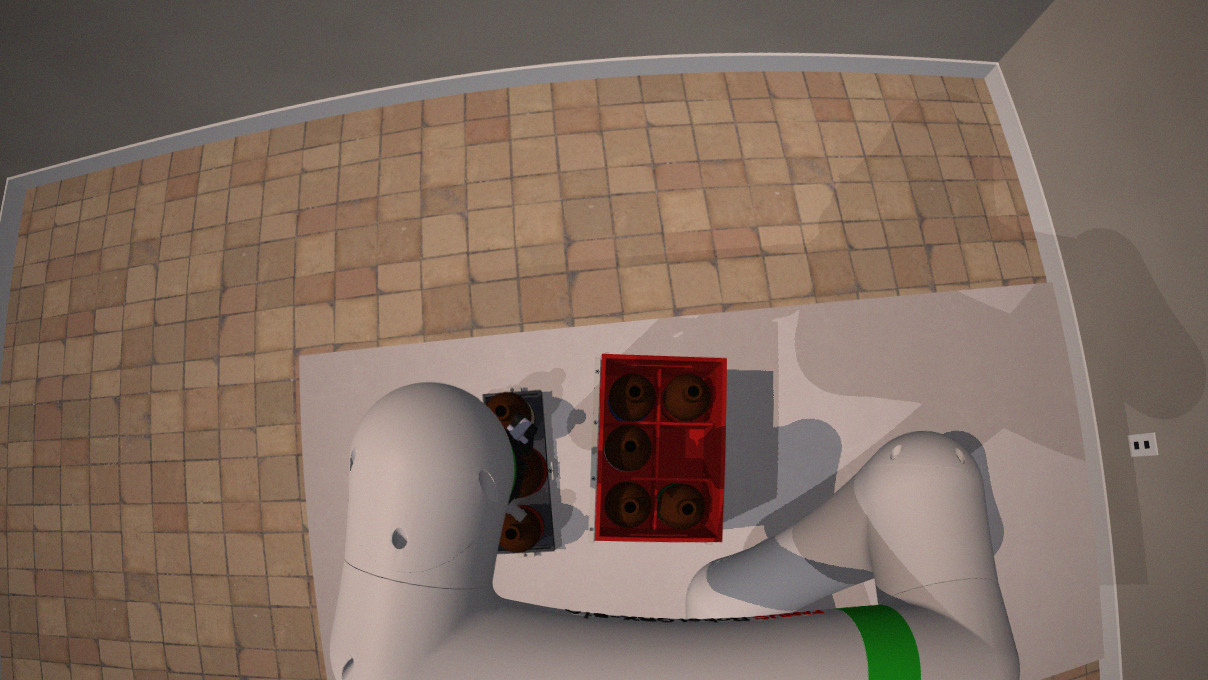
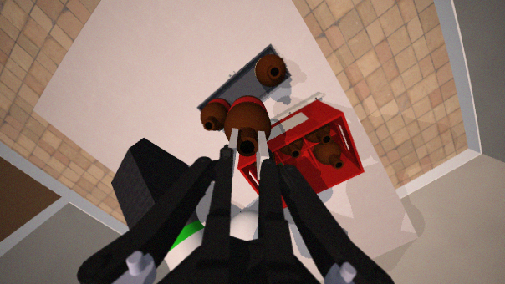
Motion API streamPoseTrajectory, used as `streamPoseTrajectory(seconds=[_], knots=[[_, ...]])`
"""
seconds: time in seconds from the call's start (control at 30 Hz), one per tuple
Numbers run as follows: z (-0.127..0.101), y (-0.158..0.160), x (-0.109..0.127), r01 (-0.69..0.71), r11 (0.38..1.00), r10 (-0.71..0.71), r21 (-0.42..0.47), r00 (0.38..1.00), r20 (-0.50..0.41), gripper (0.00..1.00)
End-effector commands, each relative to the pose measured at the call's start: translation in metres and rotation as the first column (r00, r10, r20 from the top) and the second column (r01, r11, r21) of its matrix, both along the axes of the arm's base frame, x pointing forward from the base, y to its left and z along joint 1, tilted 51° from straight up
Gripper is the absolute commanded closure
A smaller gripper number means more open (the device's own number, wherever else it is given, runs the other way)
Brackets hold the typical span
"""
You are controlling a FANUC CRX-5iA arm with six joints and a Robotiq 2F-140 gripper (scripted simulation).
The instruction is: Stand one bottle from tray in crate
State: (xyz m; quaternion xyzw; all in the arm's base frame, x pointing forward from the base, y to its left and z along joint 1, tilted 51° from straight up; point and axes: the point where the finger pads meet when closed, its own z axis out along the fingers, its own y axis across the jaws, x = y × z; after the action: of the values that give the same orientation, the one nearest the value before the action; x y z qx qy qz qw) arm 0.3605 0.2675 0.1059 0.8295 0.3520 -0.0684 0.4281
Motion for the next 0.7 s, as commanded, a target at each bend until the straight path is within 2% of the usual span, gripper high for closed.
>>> streamPoseTrajectory(seconds=[0.0, 0.67], knots=[[0.003, -0.002, 0.0, 0.0, 1.0, 0.0, 0.0, 1.0, 0.0, 1.0], [0.024, -0.02, -0.001, 0.0, 1.0, 0.0, 0.0, 1.0, 0.0, 1.0]])
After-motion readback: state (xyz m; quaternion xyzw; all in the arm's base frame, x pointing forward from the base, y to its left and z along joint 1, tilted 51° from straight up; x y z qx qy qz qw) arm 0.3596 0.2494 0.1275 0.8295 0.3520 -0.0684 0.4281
